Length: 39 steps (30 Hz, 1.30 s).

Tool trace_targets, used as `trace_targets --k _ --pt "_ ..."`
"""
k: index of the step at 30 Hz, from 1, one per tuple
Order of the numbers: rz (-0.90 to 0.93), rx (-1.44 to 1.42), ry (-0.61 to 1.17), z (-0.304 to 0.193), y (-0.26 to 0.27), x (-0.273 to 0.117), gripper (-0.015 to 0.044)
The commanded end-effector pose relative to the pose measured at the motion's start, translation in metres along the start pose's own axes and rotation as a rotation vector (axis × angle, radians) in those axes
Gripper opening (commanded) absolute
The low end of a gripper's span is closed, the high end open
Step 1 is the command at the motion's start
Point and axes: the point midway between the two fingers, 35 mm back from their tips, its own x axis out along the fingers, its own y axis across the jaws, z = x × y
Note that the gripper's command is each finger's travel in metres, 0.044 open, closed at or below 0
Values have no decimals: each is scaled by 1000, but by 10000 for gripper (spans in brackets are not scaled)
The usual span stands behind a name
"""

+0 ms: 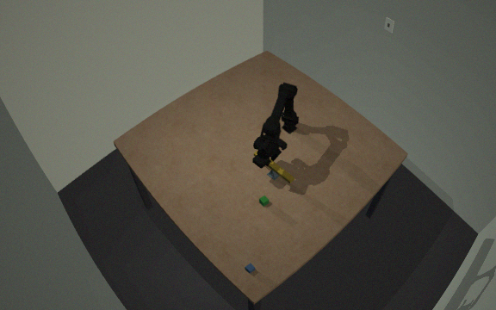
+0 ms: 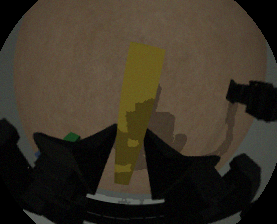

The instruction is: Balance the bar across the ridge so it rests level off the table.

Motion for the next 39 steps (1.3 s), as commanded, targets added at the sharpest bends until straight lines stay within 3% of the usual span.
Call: trace_targets --k 1,20,30,34,39 --pt "0 0 0 0 0 0 172" --pt "0 0 0 0 0 0 185" --pt "0 0 0 0 0 0 440" --pt "0 0 0 -1 1 -7 440" --pt "1 0 0 -2 5 -62 440"
